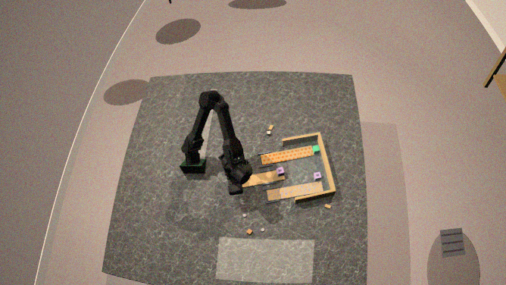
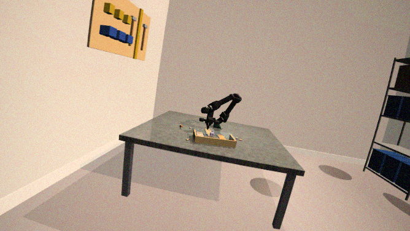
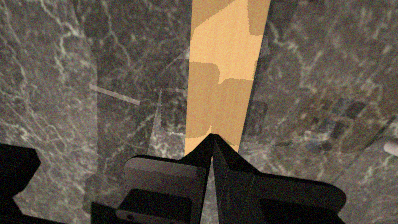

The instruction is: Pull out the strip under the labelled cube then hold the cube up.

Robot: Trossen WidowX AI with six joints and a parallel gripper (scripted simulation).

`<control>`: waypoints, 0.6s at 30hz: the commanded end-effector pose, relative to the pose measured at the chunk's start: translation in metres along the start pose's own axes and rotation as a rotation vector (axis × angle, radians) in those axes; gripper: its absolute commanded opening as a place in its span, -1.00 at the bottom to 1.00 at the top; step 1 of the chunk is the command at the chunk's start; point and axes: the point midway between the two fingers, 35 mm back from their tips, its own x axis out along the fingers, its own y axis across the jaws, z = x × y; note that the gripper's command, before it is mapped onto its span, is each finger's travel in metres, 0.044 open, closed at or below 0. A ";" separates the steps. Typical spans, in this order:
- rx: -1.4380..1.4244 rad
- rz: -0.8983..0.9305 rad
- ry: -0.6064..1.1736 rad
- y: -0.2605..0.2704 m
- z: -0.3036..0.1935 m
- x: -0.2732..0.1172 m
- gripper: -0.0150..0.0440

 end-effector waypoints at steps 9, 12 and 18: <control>0.009 0.013 0.028 0.004 -0.017 0.005 -0.49; 0.009 0.013 0.028 0.004 -0.017 0.005 -0.49; 0.009 0.013 0.028 0.004 -0.017 0.005 -0.49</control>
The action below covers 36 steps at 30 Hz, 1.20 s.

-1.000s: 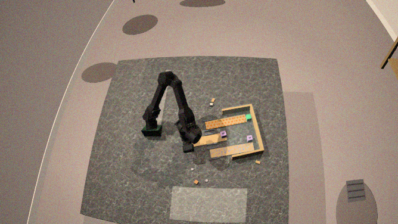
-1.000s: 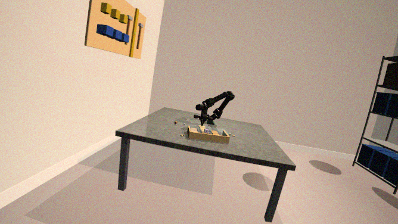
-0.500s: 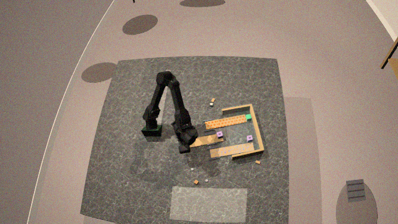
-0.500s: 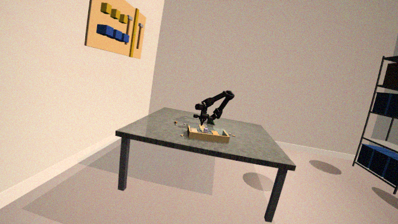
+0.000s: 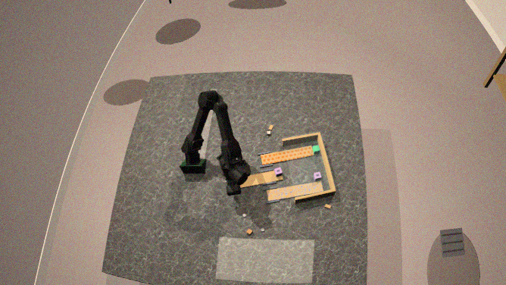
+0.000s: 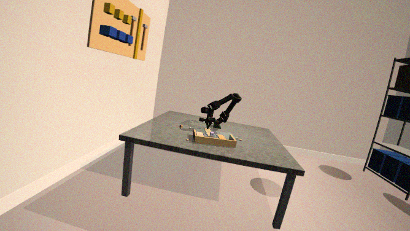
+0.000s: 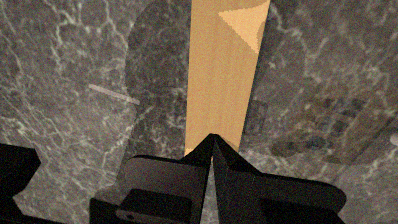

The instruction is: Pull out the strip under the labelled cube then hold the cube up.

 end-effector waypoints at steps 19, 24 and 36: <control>0.001 0.003 0.013 -0.002 0.001 -0.021 -0.49; 0.007 0.011 0.026 -0.001 0.002 -0.042 -0.49; -0.106 0.013 0.024 0.003 0.032 -0.040 0.22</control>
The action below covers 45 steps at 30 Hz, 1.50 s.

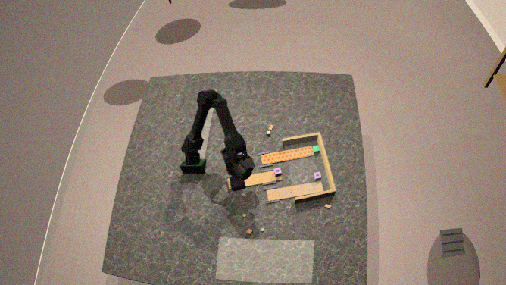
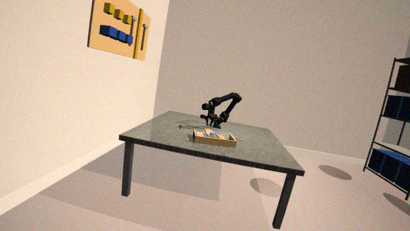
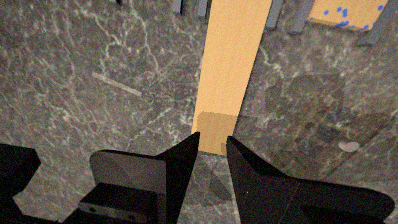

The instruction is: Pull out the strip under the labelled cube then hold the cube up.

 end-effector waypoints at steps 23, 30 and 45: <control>-0.027 -0.001 -0.008 -0.002 0.086 -0.010 1.00; -0.028 -0.001 -0.008 -0.003 0.108 -0.012 1.00; -0.029 -0.001 -0.010 -0.006 0.155 -0.019 1.00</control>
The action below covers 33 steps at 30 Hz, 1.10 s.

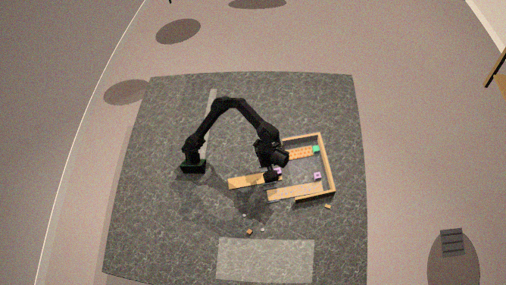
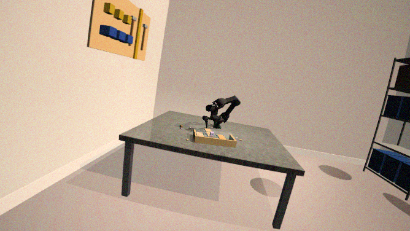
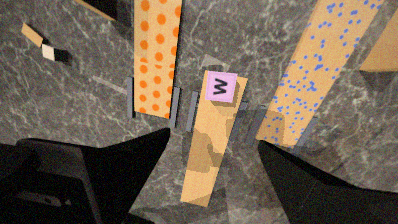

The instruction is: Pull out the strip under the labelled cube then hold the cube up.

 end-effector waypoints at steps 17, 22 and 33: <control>-0.002 0.000 -0.006 -0.002 0.048 -0.004 0.64; -0.002 0.000 -0.006 -0.002 0.049 0.004 0.36; -0.002 0.001 -0.007 -0.002 0.049 0.022 0.36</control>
